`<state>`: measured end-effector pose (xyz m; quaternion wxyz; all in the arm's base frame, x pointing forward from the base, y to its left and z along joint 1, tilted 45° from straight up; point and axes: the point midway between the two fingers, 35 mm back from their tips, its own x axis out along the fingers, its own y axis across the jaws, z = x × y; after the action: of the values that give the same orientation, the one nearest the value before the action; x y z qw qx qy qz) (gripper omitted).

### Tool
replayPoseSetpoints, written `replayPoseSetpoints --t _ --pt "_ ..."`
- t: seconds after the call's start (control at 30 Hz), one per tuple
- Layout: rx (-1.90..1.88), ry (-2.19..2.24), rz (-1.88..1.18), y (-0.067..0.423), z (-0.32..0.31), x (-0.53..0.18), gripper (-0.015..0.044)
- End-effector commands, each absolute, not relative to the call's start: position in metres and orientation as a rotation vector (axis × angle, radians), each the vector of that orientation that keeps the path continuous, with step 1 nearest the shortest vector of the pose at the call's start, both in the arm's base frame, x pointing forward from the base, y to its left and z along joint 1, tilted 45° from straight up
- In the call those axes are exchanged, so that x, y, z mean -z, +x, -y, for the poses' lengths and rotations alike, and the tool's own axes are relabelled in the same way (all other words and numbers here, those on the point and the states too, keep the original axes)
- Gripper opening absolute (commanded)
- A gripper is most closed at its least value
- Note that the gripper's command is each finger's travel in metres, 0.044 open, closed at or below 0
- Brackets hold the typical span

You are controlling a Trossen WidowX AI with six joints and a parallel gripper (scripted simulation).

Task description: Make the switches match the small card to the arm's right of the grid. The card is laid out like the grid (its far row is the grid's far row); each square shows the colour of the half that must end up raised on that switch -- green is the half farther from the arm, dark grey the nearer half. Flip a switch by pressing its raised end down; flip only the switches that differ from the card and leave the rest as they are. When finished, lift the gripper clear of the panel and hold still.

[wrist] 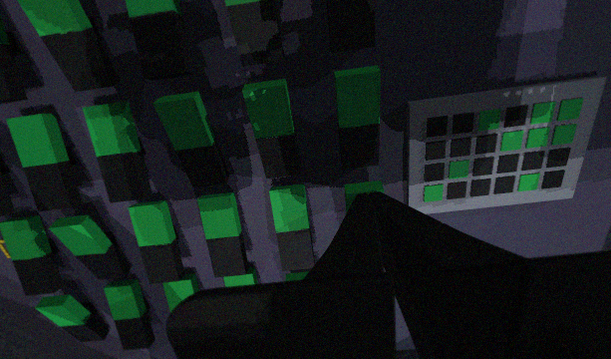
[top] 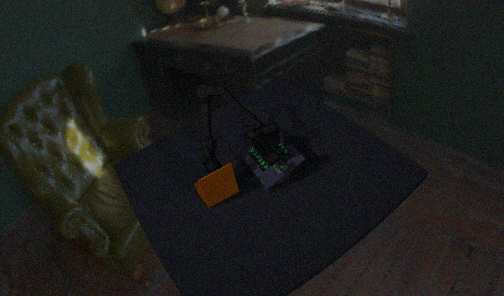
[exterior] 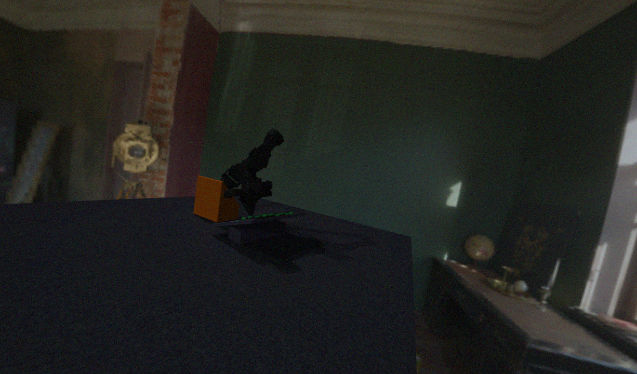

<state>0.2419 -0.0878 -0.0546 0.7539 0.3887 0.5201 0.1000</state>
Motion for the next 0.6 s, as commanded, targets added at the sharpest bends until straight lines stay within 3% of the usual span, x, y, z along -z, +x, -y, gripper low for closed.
replayPoseSetpoints --t 0.0,0.57 --pt "-0.221 0.854 -1.136 0.2420 0.0858 0.0553 0.0000" --pt "-0.221 0.854 -1.136 0.2431 0.0845 0.0568 0.0000"
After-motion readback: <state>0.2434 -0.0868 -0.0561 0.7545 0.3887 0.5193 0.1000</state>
